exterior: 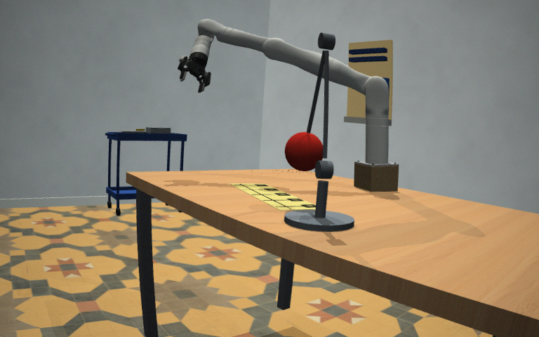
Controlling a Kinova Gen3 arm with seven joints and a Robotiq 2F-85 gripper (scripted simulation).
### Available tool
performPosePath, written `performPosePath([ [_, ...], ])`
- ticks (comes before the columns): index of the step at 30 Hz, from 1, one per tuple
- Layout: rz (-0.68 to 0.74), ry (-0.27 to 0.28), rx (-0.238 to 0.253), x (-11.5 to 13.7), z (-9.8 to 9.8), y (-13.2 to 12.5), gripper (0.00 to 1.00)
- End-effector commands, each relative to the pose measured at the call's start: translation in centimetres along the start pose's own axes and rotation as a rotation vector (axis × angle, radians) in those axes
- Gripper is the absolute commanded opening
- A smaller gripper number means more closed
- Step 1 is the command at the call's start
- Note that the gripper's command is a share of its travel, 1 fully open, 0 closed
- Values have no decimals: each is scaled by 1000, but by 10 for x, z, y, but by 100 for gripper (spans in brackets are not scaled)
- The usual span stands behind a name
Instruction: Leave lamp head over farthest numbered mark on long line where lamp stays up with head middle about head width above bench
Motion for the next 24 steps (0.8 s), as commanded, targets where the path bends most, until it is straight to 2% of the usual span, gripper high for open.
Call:
performPosePath([
  [1,71,-114,-91,19,5,-17,100],
  [8,199,-112,-15,43,12,-47,100],
  [10,199,-112,-15,43,12,-47,100],
  [24,457,-81,256,114,15,-83,100],
])
Point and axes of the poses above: the point where the finger pads meet when closed, its own z axis out along the fingers, its own y axis across the jaws, x = y × z, the point moved 3 cm from there along -z, back along the fingers, and after that the axes turned 9 degrees about z, right-handed, at the moved point
